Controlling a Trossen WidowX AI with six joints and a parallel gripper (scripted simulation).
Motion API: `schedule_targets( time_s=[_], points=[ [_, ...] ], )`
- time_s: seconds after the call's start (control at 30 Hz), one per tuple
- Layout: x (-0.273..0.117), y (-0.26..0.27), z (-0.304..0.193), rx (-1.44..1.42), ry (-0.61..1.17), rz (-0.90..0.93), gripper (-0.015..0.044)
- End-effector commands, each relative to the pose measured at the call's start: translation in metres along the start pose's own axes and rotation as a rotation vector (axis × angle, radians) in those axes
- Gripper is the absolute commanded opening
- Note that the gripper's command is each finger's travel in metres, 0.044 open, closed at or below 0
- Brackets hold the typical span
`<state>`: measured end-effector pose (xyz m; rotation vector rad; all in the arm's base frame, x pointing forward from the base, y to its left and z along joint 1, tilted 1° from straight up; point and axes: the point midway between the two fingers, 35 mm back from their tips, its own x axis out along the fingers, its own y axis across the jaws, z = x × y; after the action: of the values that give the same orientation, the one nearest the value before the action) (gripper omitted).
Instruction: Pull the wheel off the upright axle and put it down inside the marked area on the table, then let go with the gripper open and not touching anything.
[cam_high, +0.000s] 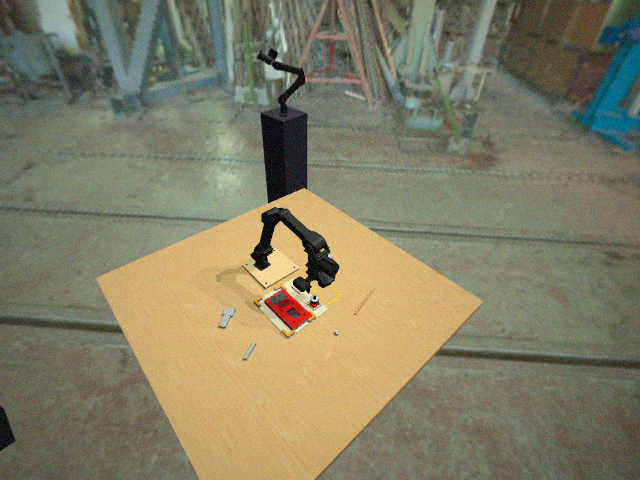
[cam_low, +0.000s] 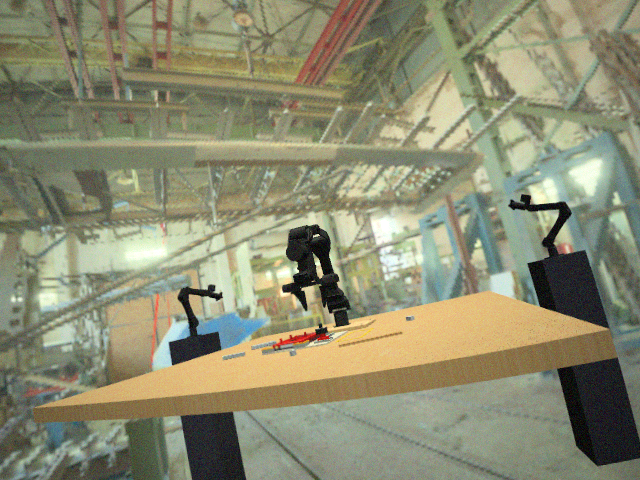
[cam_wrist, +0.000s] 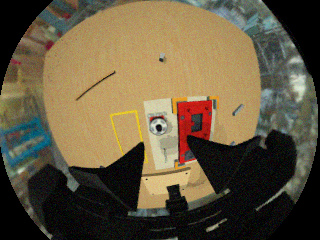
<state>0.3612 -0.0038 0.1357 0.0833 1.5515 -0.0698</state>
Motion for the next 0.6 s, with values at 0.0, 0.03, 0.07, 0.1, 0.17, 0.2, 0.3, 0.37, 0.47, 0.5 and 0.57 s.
schedule_targets(
  time_s=[0.0, 0.03, 0.07, 0.1, 0.17, 0.2, 0.3, 0.37, 0.47, 0.5, 0.57],
  points=[
    [0.000, 0.006, -0.002, 0.003, 0.005, 0.007, 0.0300],
    [0.000, 0.006, -0.002, 0.003, 0.005, 0.007, 0.0300],
    [0.001, 0.006, -0.002, 0.003, 0.005, 0.007, 0.0300],
    [0.002, 0.006, -0.002, 0.003, 0.005, 0.007, 0.0300],
    [0.008, 0.006, -0.001, 0.003, 0.004, 0.007, 0.0300],
    [0.012, 0.006, -0.001, 0.003, 0.004, 0.007, 0.0300],
    [0.025, 0.006, 0.000, 0.003, 0.004, 0.008, 0.0300],
    [0.035, 0.006, 0.000, 0.003, 0.004, 0.008, 0.0300],
    [0.049, 0.006, 0.000, 0.003, 0.004, 0.008, 0.0300],
    [0.054, 0.006, 0.000, 0.003, 0.004, 0.008, 0.0300],
    [0.063, 0.006, 0.000, 0.003, 0.004, 0.008, 0.0300]
  ],
)
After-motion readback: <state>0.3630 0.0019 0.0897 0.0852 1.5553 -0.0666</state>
